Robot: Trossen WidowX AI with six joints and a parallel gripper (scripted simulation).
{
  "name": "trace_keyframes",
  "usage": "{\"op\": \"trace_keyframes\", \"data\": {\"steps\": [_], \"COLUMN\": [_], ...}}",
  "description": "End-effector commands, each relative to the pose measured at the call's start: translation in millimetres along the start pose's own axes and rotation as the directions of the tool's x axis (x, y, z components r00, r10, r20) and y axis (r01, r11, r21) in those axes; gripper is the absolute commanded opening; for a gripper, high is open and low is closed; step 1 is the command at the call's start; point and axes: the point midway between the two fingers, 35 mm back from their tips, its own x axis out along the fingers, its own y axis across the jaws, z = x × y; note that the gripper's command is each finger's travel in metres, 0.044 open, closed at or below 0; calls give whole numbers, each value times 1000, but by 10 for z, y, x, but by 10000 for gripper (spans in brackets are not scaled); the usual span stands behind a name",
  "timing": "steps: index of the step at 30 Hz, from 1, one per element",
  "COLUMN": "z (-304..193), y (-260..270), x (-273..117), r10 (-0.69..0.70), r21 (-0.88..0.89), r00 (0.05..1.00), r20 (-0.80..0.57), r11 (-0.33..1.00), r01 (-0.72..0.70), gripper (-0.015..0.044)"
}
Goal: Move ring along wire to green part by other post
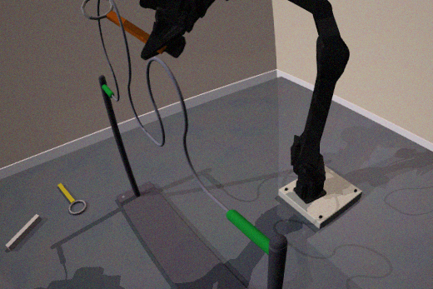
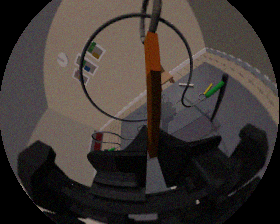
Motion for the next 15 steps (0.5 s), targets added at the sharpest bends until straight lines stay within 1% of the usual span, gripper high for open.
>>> {"op": "trace_keyframes", "data": {"steps": [1, 15], "z": [-4, 1], "y": [0, -51], "x": [-9, -6], "r10": [-23, -107], "r21": [-47, -193], "r00": [1000, 993], "r20": [9, 41], "r11": [999, 975], "r01": [23, 113], "gripper": [-150, -150]}}
